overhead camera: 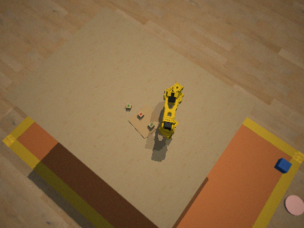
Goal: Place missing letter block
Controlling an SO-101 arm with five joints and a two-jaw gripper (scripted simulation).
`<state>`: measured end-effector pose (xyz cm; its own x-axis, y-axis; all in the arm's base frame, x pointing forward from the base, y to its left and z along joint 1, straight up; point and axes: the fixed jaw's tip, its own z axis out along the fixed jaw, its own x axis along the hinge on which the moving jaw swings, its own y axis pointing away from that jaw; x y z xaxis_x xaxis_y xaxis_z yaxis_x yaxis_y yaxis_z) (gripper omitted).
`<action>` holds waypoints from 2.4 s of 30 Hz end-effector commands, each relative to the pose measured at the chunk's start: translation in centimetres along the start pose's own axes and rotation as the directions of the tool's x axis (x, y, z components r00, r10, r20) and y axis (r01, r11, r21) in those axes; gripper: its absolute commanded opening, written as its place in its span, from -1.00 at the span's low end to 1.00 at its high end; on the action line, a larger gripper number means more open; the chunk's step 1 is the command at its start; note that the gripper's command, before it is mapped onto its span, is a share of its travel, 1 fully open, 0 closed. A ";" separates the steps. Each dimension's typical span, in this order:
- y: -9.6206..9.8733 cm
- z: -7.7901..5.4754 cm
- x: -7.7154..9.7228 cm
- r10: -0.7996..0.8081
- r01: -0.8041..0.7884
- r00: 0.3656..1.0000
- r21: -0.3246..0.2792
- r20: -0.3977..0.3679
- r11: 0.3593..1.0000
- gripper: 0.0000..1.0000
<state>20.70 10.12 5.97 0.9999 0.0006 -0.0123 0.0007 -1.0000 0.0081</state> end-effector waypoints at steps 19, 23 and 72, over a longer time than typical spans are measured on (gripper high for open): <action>3.4 -1.6 0.7 0.406 -0.404 0.912 0.054 -0.052 0.913 -1.00; 5.5 -1.5 0.5 0.629 -0.626 0.776 0.062 -0.041 0.777 -1.00; 13.0 -0.6 -2.3 0.987 -0.985 -0.158 0.073 0.010 -0.158 -1.00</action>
<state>17.80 -2.65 5.84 -0.1427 -0.9898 0.0014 -0.9898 0.1427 0.0042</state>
